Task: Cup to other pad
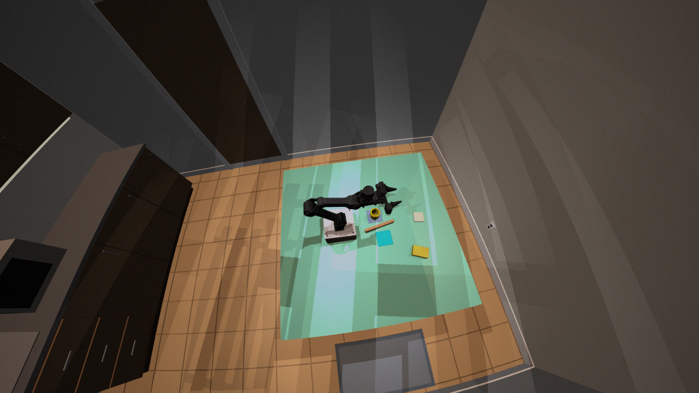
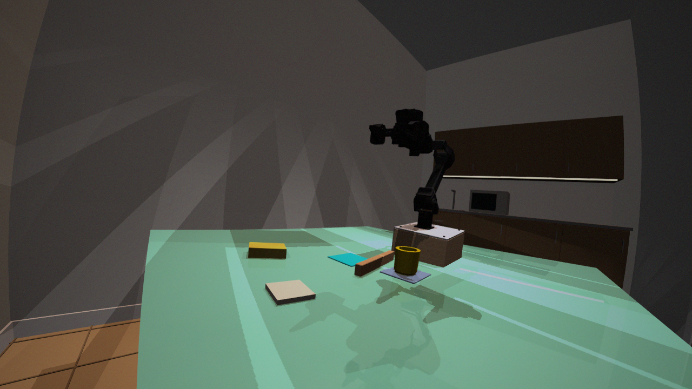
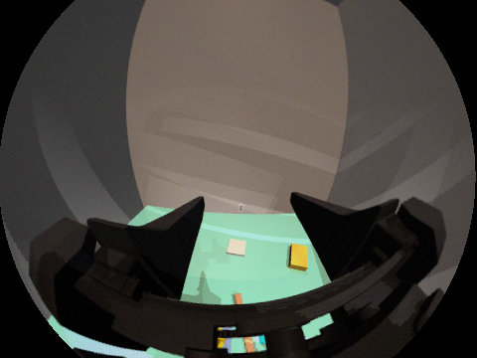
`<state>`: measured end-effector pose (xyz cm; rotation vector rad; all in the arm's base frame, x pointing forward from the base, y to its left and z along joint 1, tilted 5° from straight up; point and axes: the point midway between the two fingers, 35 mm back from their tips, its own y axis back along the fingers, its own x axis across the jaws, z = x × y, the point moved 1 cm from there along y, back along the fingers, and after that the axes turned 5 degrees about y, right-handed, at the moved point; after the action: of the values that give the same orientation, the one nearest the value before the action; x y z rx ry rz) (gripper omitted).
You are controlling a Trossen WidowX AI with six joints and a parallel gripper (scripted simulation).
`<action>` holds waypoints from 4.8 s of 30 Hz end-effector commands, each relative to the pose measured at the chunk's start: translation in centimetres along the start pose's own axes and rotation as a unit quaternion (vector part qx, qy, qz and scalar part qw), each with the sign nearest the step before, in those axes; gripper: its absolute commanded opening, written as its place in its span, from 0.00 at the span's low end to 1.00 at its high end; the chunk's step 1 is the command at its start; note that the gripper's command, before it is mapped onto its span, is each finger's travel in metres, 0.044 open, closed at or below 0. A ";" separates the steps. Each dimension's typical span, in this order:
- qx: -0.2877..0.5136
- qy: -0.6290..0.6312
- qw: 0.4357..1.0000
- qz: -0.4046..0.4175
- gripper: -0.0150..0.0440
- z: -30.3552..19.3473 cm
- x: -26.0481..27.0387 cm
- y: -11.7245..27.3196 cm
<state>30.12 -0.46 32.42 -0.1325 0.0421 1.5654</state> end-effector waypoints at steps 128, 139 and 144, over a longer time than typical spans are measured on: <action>0.634 -0.394 0.603 -0.282 0.25 -26.6 9.2 6.9; 0.634 -0.394 0.603 -0.282 0.25 -26.6 8.6 6.8; 0.633 -0.394 0.604 -0.283 0.25 -26.7 7.7 6.6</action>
<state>24.94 4.66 4.63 1.5381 0.3667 0.5305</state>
